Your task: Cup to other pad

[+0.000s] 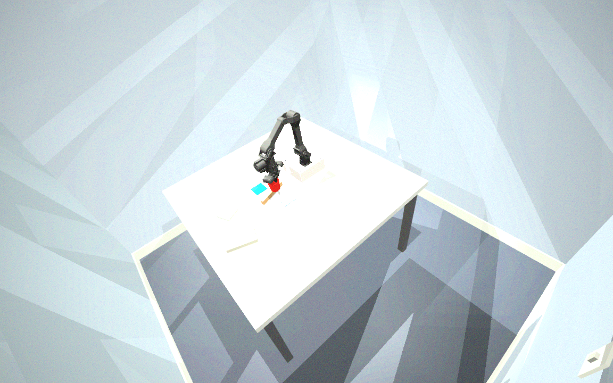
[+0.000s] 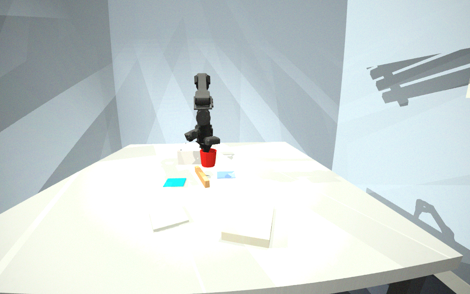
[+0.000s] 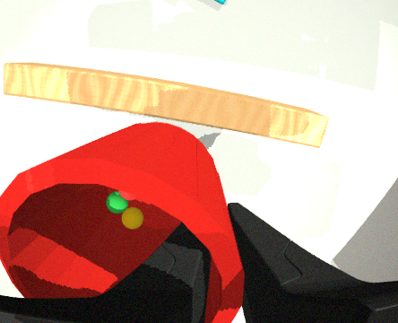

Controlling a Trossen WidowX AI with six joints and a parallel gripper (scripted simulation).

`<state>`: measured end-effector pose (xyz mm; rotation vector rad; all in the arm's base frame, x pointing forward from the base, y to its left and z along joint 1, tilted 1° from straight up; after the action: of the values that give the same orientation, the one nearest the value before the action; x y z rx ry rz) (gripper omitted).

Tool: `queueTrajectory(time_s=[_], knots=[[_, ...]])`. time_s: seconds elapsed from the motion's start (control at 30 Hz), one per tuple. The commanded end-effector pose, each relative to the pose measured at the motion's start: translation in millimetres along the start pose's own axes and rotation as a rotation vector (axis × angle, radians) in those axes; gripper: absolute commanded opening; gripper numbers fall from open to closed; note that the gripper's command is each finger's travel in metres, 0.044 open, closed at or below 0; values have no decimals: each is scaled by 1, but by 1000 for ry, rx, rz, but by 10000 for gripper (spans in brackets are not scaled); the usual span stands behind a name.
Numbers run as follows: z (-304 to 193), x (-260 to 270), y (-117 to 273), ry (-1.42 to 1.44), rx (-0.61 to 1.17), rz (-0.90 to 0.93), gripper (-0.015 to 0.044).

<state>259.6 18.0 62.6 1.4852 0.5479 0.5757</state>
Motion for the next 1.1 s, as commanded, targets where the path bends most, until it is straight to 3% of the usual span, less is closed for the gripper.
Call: queueTrajectory(time_s=[0.0, 1.07], knots=[[8, -2, 1, 2, -7, 0, 0], [72, -28, 4, 2, -12, -3, 0]])
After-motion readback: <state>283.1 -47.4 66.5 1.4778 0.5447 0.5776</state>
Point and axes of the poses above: the point midway between the two fingers, 35 mm back from their tips, its own y axis back along the fingers, its own x axis across the jaws, z = x × y, the point moved 1 cm from there along y, back along the fingers, and after that the axes turned 11 degrees about y, right-handed, at the moved point
